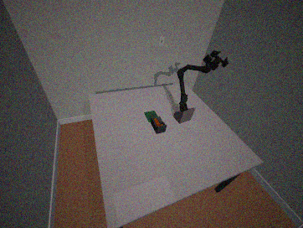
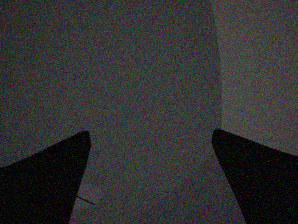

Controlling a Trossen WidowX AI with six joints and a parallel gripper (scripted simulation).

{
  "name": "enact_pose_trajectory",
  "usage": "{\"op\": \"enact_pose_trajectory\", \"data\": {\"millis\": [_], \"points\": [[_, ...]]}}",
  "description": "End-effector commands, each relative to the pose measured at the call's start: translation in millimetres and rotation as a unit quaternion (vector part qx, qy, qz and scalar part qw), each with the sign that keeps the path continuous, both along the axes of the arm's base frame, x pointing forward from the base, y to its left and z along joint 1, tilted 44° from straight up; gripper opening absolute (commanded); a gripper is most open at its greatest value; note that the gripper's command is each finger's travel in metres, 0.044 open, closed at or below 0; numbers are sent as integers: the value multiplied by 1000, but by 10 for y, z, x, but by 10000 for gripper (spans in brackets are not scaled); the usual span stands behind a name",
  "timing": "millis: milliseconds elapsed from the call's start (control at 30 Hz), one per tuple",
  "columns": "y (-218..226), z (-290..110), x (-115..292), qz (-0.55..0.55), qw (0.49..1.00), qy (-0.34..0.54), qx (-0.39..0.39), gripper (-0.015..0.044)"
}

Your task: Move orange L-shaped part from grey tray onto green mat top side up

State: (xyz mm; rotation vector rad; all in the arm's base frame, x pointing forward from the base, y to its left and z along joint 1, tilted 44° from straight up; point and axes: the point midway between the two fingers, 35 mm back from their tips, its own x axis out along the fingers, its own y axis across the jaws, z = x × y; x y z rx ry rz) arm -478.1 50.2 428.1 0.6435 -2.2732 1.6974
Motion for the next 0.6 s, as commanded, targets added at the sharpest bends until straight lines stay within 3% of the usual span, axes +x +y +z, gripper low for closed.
{"op": "enact_pose_trajectory", "data": {"millis": [0, 233, 300, 567], "points": [[38, -14, 0, -2, 1000, -3, -3, 374], [1052, -348, 121, -108, 987, -65, -98, 190], [1383, -416, 260, -154, 980, -75, -105, 180], [2545, -1114, 677, -256, 911, -154, -284, 180]]}}
